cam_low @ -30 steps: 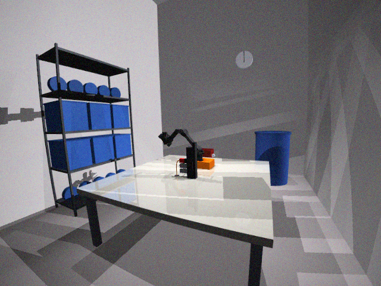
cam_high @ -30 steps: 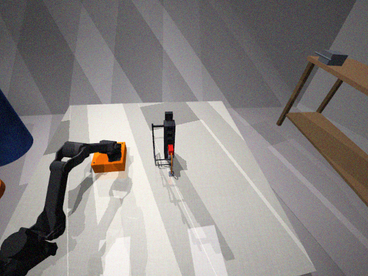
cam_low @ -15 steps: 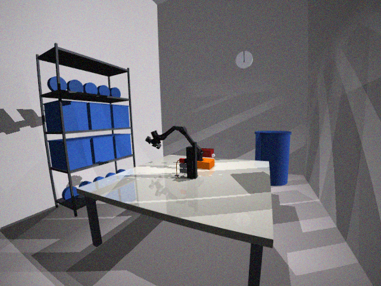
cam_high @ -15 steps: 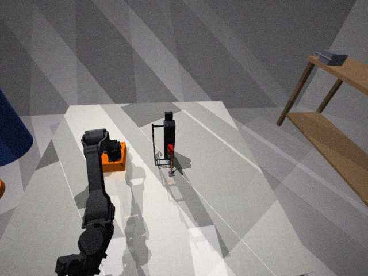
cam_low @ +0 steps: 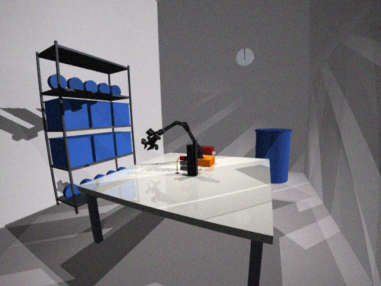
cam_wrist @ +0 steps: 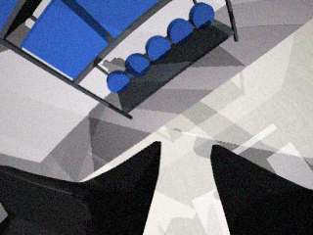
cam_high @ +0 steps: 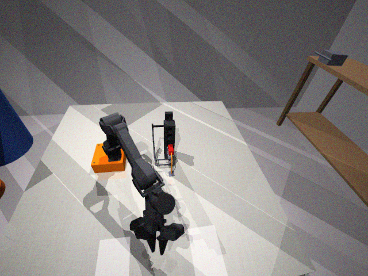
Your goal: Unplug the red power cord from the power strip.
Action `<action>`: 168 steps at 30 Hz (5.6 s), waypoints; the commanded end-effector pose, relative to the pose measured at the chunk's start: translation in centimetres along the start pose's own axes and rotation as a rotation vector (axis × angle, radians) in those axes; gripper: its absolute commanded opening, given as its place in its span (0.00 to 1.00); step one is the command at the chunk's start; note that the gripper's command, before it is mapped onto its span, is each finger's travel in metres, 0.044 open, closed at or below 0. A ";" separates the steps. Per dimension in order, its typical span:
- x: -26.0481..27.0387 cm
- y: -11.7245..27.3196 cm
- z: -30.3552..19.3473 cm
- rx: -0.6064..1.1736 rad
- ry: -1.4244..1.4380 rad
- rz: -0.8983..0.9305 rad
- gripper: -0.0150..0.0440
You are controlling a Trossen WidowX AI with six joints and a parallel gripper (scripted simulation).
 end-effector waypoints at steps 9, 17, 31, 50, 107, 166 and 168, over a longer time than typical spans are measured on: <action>-2.1 11.9 -15.7 0.425 0.269 -0.119 0.53; -7.3 21.4 -22.3 0.650 0.482 -0.260 0.53; -13.1 29.4 -24.5 0.775 0.650 -0.420 0.53; -14.2 31.1 -25.6 0.777 0.650 -0.421 0.53; -14.1 29.8 -25.7 0.775 0.654 -0.419 0.25; -13.9 30.6 -25.2 0.776 0.650 -0.420 0.53; -14.1 30.9 -25.3 0.776 0.650 -0.421 0.53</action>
Point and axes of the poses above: the point midway between the two fingers, 35 mm back from their tips, its own y axis back along the fingers, its own x axis across the jaws, z = x × y, the point moved 2 cm from there along y, back along the fingers, and after that the axes turned 9 degrees about -y, right-handed, at the moved point
